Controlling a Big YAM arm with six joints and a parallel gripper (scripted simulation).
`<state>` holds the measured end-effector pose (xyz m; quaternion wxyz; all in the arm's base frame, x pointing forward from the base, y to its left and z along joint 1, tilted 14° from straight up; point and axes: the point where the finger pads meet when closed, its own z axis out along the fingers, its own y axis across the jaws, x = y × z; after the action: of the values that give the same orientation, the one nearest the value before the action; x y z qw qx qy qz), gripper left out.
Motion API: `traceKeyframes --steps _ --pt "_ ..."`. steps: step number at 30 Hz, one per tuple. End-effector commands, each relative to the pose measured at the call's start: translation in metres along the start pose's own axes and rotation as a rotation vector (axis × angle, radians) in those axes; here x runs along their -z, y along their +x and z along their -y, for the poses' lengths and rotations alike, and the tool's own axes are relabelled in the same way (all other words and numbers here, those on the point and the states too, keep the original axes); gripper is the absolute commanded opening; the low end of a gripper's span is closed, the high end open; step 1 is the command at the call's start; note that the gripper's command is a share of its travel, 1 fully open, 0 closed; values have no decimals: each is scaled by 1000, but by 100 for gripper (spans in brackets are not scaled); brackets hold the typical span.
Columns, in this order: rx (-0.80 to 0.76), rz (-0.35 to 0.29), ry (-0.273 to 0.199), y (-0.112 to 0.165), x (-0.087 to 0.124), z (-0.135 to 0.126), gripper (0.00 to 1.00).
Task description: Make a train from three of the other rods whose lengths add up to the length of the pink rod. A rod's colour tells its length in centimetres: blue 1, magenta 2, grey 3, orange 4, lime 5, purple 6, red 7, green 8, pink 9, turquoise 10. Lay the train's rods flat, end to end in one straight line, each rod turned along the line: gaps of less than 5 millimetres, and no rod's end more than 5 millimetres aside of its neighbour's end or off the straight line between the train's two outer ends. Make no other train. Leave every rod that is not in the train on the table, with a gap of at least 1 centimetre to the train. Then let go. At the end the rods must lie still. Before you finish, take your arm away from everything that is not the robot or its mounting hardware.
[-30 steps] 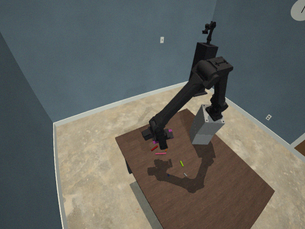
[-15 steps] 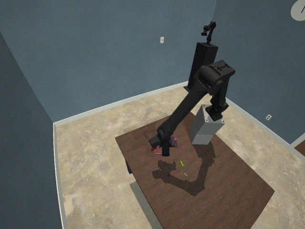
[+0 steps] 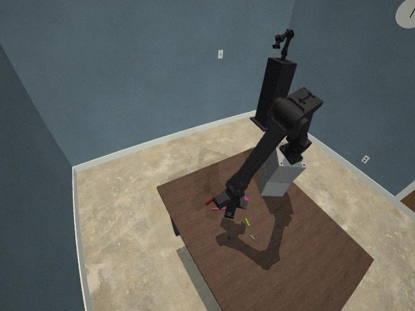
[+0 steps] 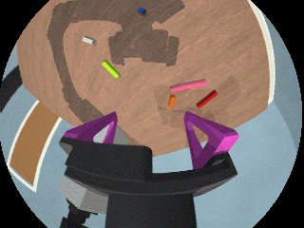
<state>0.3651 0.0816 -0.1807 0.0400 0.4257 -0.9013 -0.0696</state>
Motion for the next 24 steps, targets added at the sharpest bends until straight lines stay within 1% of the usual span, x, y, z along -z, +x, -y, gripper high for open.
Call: traceKeyframes --steps 1,2,3,4,7,8,10,12,13,14,16,17,19,21,22,24 --pt "-93 23 23 -6 -11 -11 100" --pt "-150 42 33 -10 -18 -22 100" --pt "-151 40 35 -9 -18 -22 100" --pt "-207 59 44 -12 -25 -32 100" --pt "-207 58 46 -12 -25 -32 100" --pt "-261 79 51 -14 -31 -43 100" --pt "-261 78 53 -14 -31 -42 100" --pt "-287 84 54 -10 -29 -34 100" --pt "-284 106 65 -18 -22 -29 100" --pt "-283 114 69 -21 -19 -27 100" --pt "-283 114 69 -21 -19 -27 100" --pt "-314 99 55 -16 -37 -53 100" --pt "-413 137 56 -17 -46 -73 100" --pt "-413 136 59 -17 -46 -72 100" --pt "-458 154 57 -16 -50 -81 100" --pt "-458 154 57 -16 -50 -81 100"
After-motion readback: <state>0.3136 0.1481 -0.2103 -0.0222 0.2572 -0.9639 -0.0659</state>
